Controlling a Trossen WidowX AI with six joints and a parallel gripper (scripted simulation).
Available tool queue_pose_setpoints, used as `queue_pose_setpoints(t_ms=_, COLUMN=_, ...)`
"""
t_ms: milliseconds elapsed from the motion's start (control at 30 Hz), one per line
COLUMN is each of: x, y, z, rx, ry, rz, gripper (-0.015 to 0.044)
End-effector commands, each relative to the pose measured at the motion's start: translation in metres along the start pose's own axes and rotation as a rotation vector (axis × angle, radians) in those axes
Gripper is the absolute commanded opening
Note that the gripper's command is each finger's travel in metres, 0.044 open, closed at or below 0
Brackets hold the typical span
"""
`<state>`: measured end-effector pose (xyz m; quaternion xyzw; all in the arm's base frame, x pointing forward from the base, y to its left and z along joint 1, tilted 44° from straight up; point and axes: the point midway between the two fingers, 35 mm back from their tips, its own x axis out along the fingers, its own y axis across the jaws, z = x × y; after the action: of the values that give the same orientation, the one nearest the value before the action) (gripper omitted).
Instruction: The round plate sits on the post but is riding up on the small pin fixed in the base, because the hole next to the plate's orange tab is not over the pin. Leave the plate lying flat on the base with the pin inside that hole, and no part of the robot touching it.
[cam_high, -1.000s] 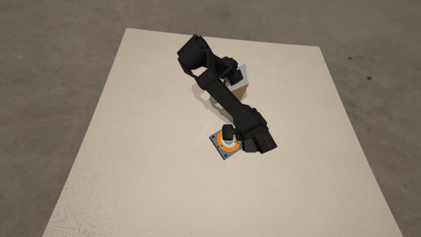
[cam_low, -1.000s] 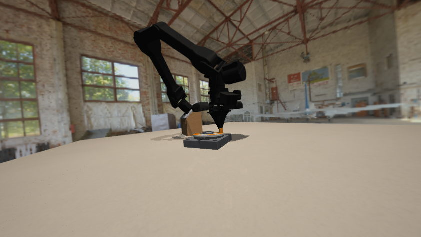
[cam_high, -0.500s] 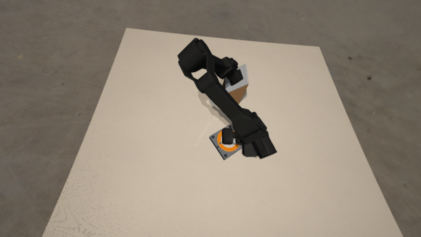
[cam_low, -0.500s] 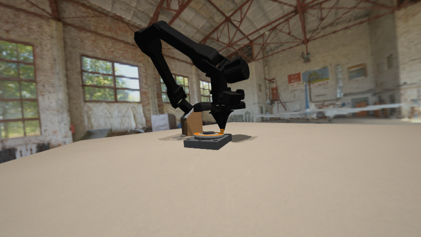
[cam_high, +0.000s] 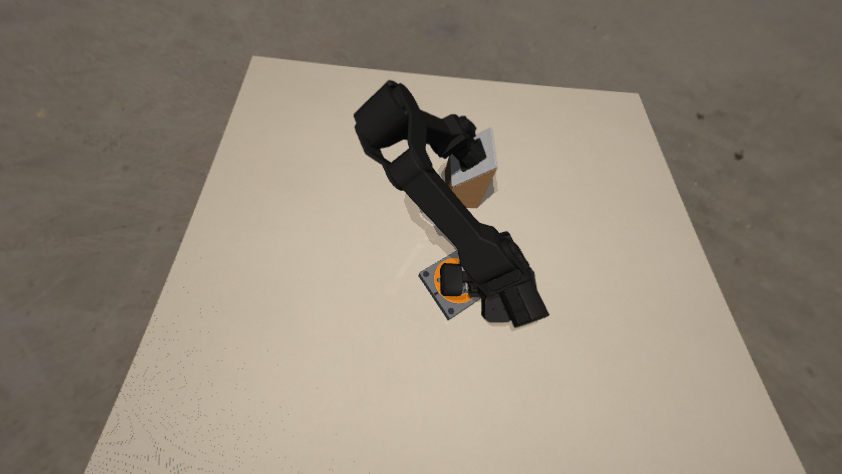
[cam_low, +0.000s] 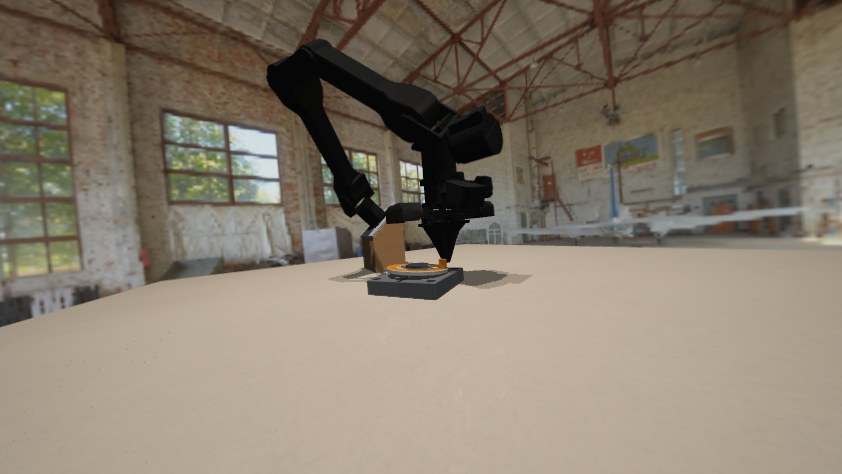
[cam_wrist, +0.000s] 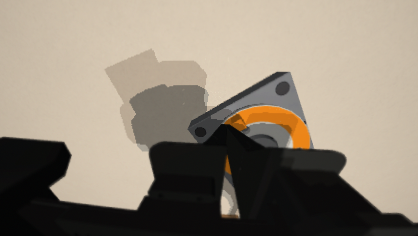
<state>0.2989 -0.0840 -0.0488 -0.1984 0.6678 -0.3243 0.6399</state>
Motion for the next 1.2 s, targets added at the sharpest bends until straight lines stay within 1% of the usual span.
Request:
queue_pose_setpoints(t_ms=0, x=0.000, y=-0.005, z=0.007, rx=0.003, ry=-0.003, rz=-0.004, gripper=0.0000)
queue_pose_setpoints(t_ms=1167, x=-0.005, y=-0.041, z=0.023, rx=0.004, ry=-0.004, rz=-0.005, gripper=0.0000)
